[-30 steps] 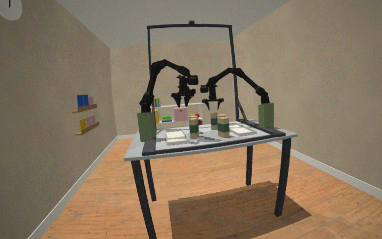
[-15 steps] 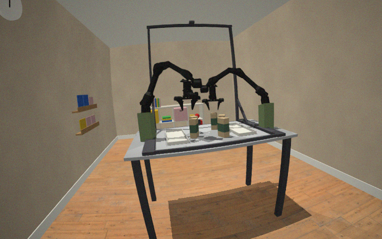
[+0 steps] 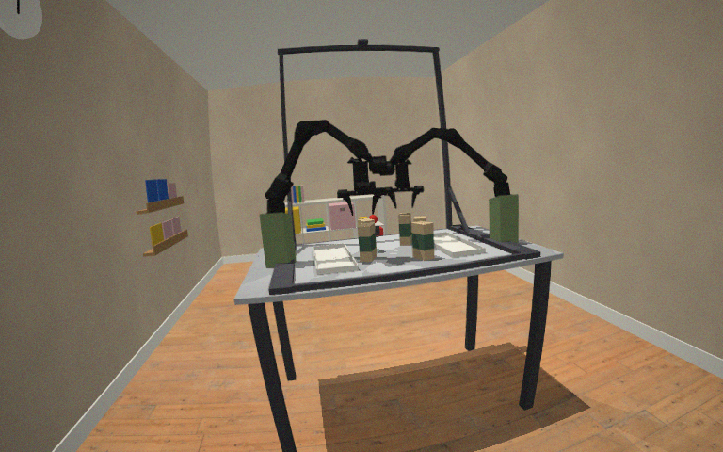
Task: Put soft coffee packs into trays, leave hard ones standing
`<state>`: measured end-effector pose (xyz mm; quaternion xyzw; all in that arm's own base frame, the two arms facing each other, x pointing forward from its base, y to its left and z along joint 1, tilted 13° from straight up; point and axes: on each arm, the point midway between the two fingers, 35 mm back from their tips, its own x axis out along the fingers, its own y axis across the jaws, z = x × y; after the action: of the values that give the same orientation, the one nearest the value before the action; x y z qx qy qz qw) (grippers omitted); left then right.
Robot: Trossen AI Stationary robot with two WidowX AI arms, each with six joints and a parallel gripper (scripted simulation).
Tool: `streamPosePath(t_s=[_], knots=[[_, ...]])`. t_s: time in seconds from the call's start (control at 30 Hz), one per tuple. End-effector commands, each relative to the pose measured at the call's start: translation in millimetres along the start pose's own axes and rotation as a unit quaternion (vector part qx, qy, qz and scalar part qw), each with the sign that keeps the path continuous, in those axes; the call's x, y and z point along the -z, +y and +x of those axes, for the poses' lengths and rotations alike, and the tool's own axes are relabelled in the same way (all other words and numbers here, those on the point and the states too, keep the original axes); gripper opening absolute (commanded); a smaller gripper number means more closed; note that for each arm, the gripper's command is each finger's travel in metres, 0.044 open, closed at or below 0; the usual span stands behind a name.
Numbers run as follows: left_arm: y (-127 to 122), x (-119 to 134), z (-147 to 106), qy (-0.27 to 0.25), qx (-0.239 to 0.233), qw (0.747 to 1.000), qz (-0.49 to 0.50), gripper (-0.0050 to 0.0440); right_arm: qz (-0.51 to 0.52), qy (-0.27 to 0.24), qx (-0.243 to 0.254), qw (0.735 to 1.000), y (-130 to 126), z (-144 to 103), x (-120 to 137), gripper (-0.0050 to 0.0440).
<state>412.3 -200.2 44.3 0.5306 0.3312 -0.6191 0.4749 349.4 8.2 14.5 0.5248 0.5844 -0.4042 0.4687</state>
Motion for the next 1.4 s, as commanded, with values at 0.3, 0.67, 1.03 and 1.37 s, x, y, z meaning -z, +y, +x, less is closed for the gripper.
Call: streamPosePath(t_s=[0.3,0.67,1.03,1.37], knots=[[4,-2,-10,0.001,-0.012,1.0,0.005,0.0365,0.146,-0.001,-0.025,0.989,15,8,17,0.0366],[4,-2,-10,0.001,-0.012,1.0,0.005,0.0365,0.146,-0.001,-0.025,0.989,15,8,17,0.0366],[4,-1,-1,0.001,-0.012,1.0,0.005,0.0365,0.146,-0.001,-0.025,0.989,16,19,17,0.0366],[4,-1,1,0.001,-0.012,1.0,0.005,0.0365,0.146,-0.001,-0.025,0.989,16,19,17,0.0366]])
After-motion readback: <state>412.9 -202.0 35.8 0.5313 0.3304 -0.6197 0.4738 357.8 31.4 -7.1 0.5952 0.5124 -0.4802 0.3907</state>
